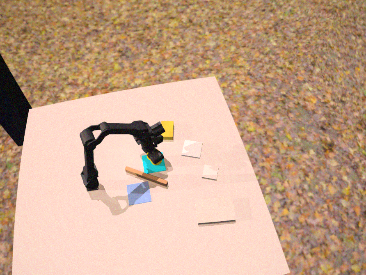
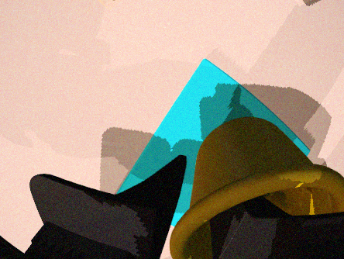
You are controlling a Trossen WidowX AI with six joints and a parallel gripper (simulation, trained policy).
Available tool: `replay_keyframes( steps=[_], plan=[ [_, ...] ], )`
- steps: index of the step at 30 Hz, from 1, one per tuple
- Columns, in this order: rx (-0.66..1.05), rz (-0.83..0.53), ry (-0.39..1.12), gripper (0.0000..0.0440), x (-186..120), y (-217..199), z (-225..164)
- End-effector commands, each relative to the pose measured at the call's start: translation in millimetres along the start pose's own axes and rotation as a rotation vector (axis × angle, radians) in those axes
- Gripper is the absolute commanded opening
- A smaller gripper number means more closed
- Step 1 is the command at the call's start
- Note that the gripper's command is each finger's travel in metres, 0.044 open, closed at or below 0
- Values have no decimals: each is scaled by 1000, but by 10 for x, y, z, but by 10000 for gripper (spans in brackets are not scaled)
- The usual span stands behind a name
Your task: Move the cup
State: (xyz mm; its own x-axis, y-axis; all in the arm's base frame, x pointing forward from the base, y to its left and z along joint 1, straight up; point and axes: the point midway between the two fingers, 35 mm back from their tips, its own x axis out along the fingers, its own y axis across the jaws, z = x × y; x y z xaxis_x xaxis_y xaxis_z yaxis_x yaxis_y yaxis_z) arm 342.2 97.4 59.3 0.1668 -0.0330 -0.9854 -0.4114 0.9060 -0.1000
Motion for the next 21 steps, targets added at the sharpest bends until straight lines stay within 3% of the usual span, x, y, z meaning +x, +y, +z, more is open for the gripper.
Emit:
replay_keyframes(
  steps=[1,5,14,21],
  plan=[
    [22,0,-9,111,14,-26,-15],
    [40,8,-42,153,-39,-44,35],
    [40,20,-117,141,-243,-70,107],
    [46,41,-135,164,-391,-57,34]
  ],
)
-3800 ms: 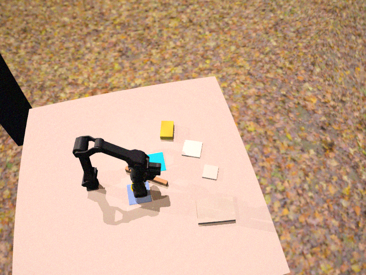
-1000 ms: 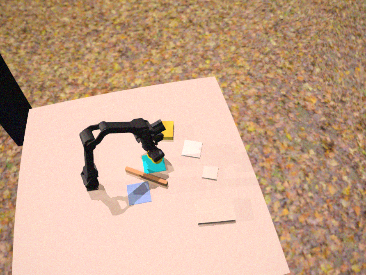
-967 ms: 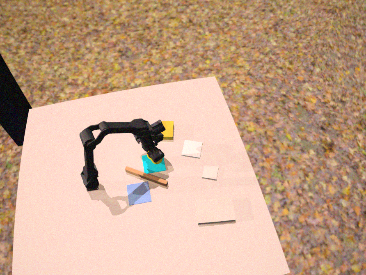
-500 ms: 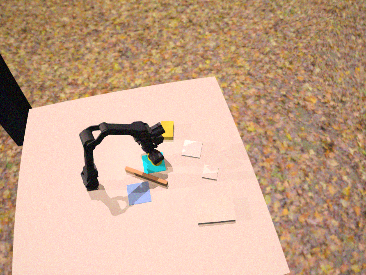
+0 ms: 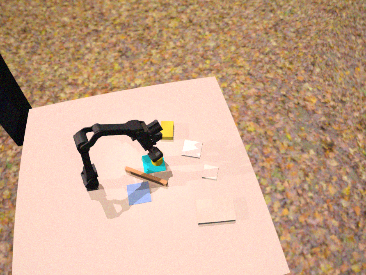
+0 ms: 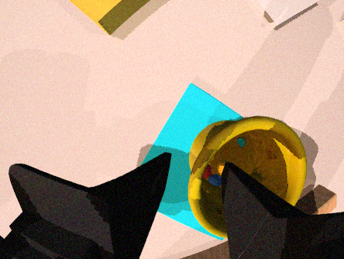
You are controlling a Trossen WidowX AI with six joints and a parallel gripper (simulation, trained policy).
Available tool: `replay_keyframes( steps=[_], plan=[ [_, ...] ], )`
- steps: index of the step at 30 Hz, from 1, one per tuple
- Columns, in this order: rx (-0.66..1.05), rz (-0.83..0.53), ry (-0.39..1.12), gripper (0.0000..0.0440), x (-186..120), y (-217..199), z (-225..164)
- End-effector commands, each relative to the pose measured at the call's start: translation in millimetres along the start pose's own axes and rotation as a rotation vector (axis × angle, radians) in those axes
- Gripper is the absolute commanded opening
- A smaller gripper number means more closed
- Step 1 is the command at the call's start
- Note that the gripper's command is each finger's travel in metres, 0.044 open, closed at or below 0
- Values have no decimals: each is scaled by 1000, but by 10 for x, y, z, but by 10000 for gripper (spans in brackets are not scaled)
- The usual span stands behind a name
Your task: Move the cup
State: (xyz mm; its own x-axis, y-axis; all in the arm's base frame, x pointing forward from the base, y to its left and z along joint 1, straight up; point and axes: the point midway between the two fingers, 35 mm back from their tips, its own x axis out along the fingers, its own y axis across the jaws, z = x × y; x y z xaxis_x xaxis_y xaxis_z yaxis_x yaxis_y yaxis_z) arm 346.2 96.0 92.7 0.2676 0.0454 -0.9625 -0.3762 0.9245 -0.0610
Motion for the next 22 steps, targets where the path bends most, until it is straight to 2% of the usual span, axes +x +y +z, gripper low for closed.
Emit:
replay_keyframes(
  steps=[1,12,15,22],
  plan=[
    [1,13,-13,168,-99,7,-37],
    [24,29,-84,216,-429,-4,-25],
    [29,26,-108,246,-525,-24,-5],
    [53,17,-155,414,-730,-97,49]
  ],
)
